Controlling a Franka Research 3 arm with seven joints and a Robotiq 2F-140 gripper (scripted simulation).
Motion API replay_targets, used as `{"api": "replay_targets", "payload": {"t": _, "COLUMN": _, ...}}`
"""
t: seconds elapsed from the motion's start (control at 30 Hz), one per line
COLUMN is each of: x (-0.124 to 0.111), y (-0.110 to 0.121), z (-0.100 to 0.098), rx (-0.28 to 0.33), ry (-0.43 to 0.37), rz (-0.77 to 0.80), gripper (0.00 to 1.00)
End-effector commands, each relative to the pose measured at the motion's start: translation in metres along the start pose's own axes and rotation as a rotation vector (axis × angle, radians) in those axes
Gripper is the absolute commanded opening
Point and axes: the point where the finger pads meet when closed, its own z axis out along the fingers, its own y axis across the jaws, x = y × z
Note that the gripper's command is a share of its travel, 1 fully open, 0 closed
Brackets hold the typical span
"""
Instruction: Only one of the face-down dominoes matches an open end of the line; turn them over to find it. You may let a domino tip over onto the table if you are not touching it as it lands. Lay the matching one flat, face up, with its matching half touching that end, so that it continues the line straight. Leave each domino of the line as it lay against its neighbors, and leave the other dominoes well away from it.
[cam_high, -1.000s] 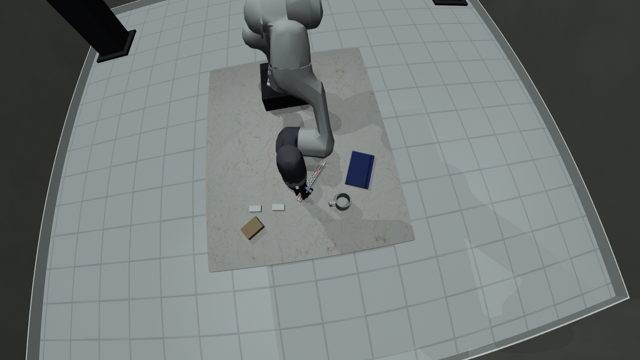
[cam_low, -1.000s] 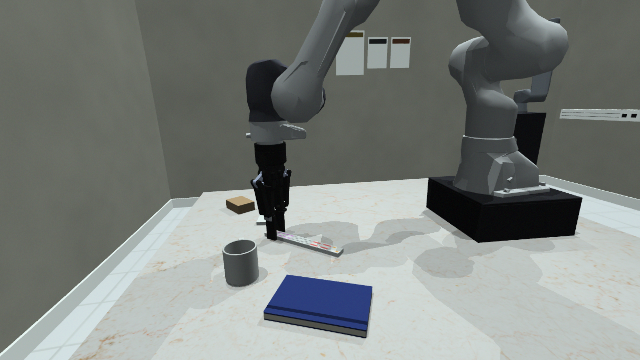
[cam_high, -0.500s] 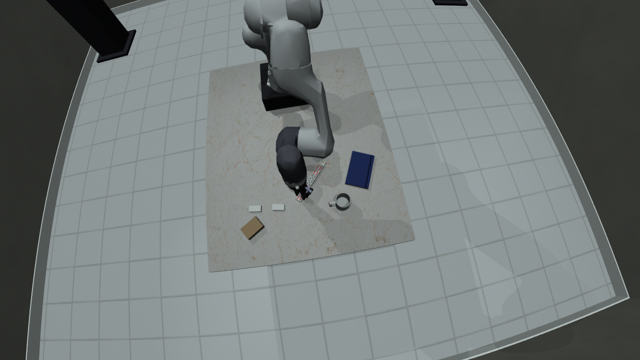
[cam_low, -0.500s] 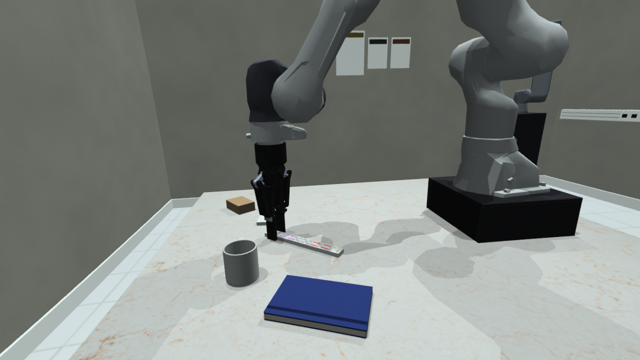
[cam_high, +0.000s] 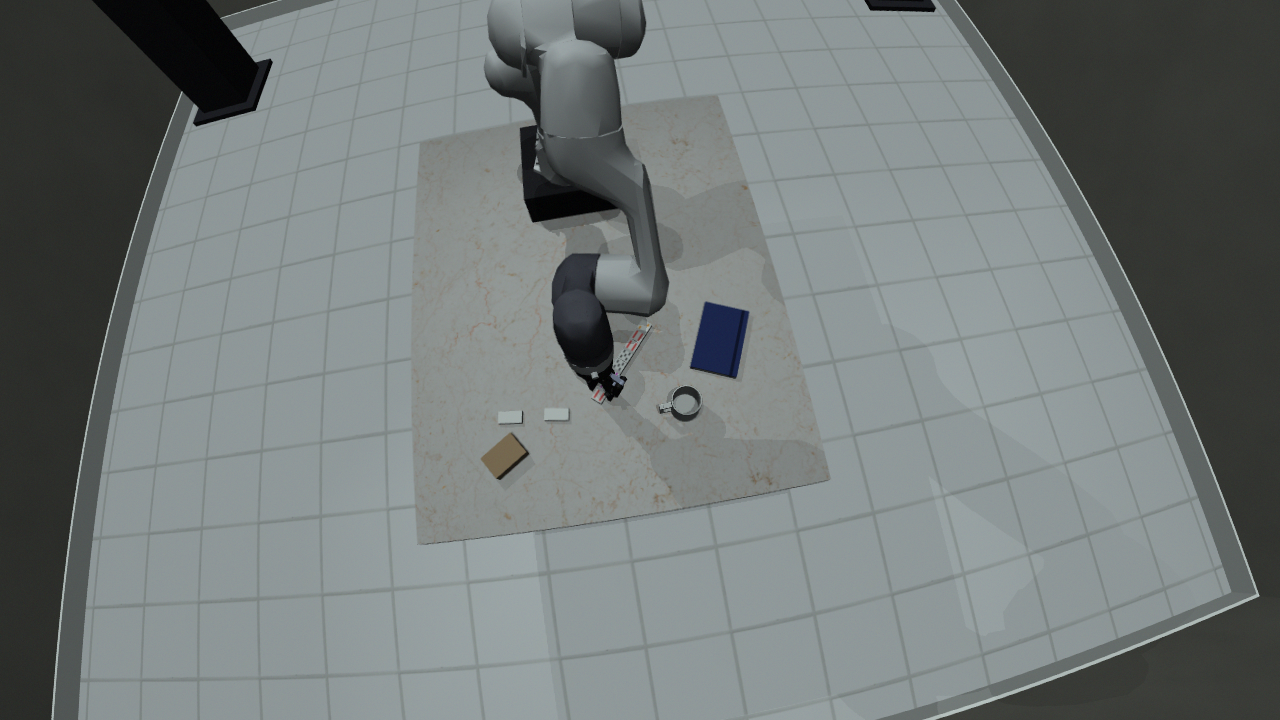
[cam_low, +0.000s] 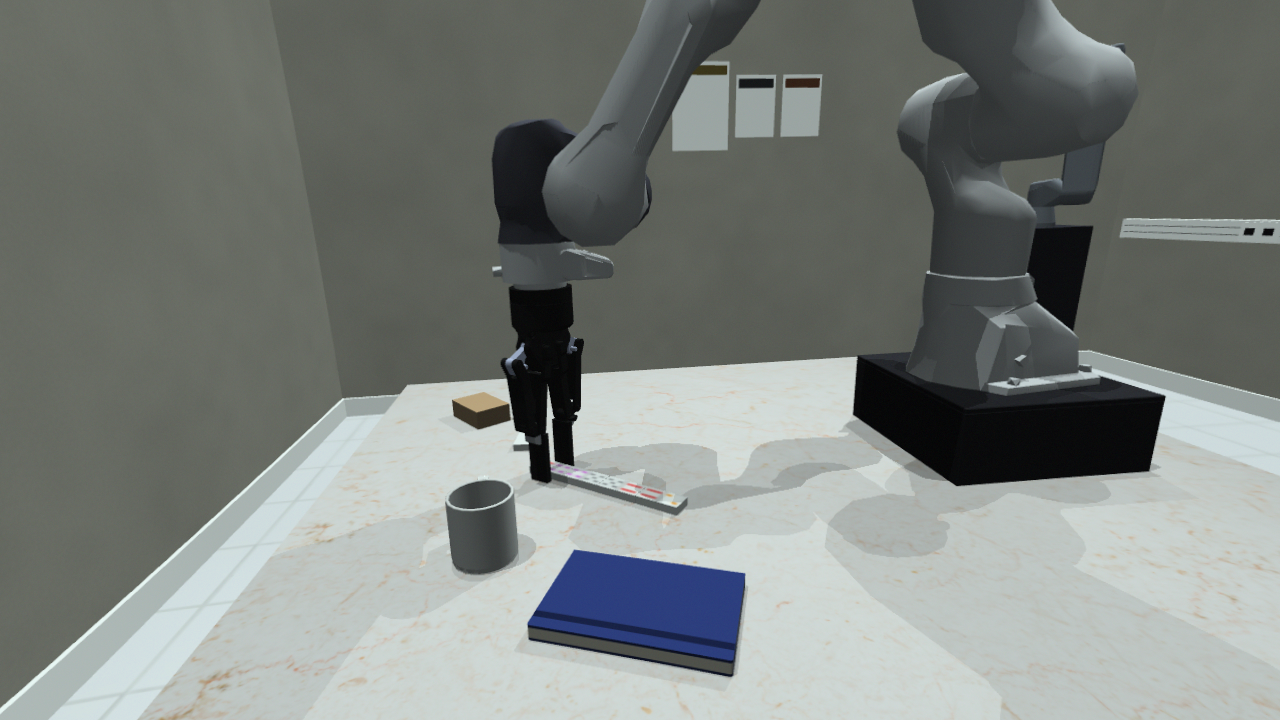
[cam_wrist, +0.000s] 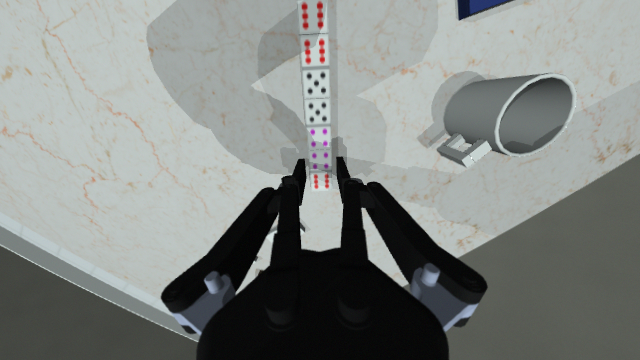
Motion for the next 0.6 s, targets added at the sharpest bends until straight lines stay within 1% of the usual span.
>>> {"api": "replay_targets", "payload": {"t": 0.0, "x": 0.0, "y": 0.001, "z": -0.001, "rx": -0.002, "ry": -0.002, "rz": 0.007, "gripper": 0.34}}
{"api": "replay_targets", "payload": {"t": 0.4, "x": 0.001, "y": 0.001, "z": -0.001, "rx": -0.002, "ry": -0.002, "rz": 0.007, "gripper": 0.34}}
{"api": "replay_targets", "payload": {"t": 0.57, "x": 0.008, "y": 0.001, "z": -0.011, "rx": -0.002, "ry": -0.002, "rz": 0.007, "gripper": 0.34}}
